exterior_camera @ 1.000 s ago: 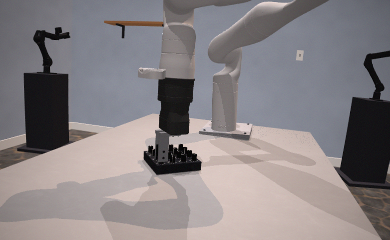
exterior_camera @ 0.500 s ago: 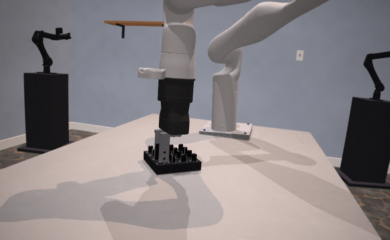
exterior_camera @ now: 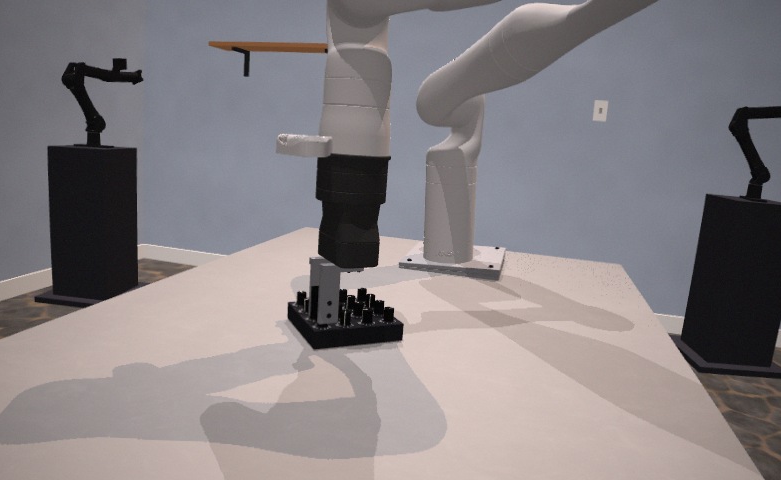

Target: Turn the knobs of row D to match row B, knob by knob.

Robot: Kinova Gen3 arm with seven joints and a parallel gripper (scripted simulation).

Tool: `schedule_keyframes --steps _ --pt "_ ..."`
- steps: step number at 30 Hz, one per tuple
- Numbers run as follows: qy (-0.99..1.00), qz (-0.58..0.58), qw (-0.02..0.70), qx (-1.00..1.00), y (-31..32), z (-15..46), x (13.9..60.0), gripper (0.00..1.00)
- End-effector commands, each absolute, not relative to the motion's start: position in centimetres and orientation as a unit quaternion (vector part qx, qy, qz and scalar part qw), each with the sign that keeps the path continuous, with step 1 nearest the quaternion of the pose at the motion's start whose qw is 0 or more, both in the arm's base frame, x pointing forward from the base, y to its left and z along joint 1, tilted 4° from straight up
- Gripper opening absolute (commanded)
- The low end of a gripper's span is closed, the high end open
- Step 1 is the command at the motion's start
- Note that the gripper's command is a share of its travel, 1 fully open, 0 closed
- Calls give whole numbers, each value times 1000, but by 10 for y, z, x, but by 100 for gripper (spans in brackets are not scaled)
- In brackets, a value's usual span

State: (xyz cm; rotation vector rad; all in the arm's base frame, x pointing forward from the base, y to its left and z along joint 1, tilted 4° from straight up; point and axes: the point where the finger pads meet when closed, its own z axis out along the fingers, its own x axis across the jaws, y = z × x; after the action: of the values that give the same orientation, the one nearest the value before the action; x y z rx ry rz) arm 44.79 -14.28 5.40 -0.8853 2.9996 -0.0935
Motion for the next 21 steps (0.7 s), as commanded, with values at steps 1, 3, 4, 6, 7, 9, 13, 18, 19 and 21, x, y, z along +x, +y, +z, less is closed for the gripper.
schedule_keyframes --steps 1,3,4,6,7,9,13,18,19,21 --pt "959 -30 8 -283 -142 59 449 46" --pt "959 -30 8 -283 -142 63 449 46" --pt "959 -30 8 -283 -142 66 449 46" --pt "959 -30 8 -283 -142 72 448 46" --pt "959 -30 8 -283 -142 72 448 46" --pt "959 -30 8 -283 -142 75 448 46" --pt "959 -30 8 -283 -141 85 448 46" --pt "959 -30 8 -283 -141 91 448 46" --pt "959 -30 8 -283 -141 91 448 46" --pt "959 -30 8 -283 -141 91 448 46"
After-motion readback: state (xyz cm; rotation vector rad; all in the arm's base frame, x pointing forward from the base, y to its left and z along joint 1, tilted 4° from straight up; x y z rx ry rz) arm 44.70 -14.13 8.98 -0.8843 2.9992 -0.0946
